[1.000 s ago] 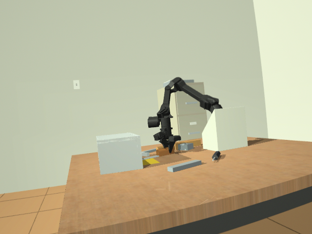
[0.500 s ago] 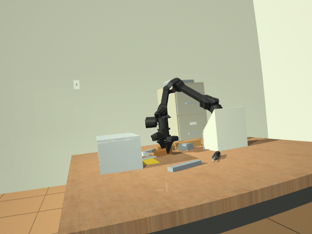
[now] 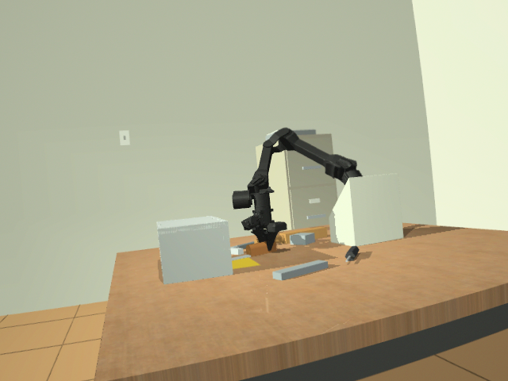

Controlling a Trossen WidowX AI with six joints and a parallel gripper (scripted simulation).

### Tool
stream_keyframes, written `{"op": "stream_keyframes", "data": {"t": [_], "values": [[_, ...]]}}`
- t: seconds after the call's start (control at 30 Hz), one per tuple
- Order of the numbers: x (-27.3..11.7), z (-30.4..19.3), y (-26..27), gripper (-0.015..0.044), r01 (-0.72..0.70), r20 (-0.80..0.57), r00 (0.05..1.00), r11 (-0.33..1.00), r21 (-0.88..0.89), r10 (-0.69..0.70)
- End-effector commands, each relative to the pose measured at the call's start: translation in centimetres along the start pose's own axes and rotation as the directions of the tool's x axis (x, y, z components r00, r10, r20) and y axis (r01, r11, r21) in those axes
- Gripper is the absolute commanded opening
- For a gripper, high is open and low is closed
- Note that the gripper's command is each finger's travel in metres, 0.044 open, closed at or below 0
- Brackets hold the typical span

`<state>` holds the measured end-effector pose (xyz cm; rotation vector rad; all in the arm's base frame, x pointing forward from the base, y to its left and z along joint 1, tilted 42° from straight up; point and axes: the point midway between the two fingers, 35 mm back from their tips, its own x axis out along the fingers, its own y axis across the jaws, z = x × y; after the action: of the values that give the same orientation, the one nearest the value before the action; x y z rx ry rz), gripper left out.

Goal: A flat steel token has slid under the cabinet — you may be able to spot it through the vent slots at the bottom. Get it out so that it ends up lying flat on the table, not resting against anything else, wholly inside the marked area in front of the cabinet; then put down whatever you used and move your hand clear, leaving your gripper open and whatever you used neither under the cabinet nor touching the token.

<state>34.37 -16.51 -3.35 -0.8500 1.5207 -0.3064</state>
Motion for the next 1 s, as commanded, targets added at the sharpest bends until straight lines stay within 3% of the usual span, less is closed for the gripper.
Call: {"op": "stream_keyframes", "data": {"t": [0.0, 0.97], "values": [[0.0, 0.6, 0.0, 0.0000, 0.001, 0.001, 1.000, 1.000, 0.006, -0.001], [0.0, 3.7, -0.1, 0.0000, 0.001, 0.002, 1.000, 1.000, 0.007, -0.001]]}}
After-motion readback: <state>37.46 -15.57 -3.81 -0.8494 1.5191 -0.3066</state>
